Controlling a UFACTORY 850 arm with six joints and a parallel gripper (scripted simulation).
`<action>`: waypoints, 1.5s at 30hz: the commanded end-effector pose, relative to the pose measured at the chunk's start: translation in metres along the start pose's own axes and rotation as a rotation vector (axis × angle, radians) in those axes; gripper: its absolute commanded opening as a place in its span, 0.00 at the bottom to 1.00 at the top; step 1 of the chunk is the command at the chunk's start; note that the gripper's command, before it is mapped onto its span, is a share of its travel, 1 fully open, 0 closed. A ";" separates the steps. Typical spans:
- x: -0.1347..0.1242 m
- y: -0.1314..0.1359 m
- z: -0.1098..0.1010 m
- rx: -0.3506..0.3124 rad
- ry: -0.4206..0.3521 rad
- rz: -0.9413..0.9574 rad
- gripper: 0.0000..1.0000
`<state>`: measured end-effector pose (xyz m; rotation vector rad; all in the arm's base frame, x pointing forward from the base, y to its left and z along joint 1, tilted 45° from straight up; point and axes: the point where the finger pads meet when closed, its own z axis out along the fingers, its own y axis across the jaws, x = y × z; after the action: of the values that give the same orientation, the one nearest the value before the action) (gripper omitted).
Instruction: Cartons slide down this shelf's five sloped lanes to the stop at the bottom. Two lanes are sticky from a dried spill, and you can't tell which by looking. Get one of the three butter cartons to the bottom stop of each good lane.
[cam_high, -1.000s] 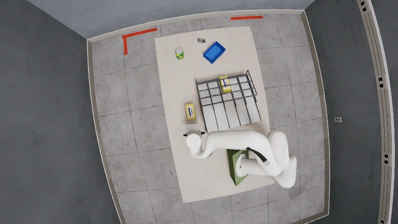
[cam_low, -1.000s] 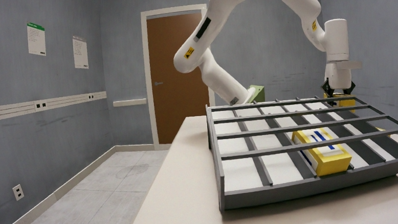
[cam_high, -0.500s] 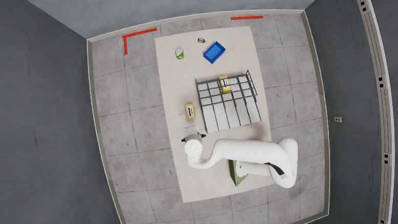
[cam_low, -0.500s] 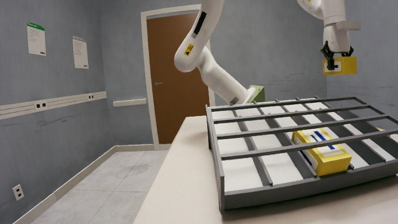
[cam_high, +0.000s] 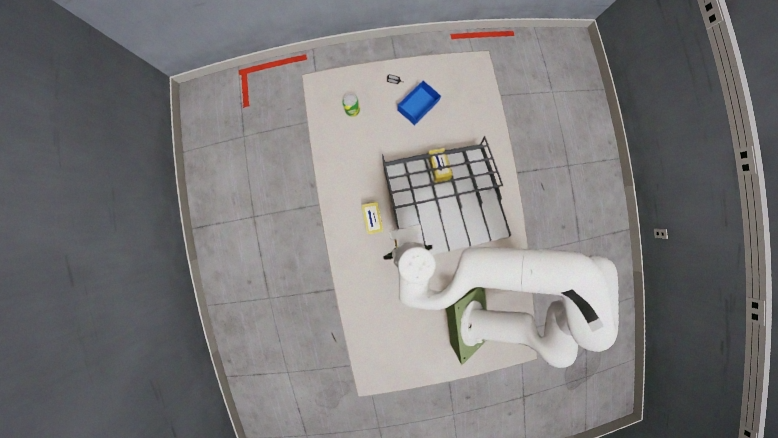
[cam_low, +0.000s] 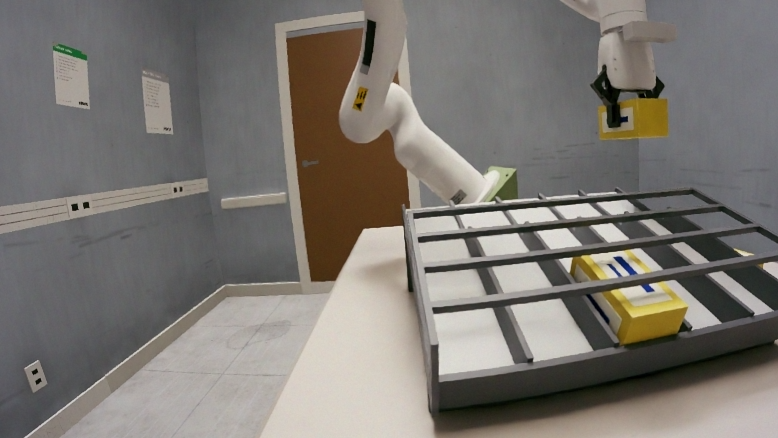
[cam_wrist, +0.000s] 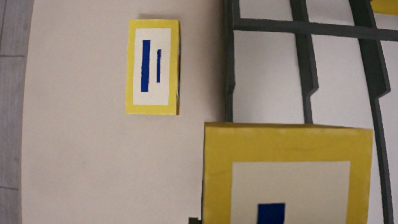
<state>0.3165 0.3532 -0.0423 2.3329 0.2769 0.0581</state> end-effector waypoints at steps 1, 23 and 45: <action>0.025 0.065 -0.005 0.013 0.010 0.000 0.00; 0.046 0.125 -0.005 0.006 0.005 0.002 0.00; 0.046 0.125 0.041 0.006 0.005 0.002 0.00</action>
<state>0.3873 0.2574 0.0242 2.3387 0.2774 0.0616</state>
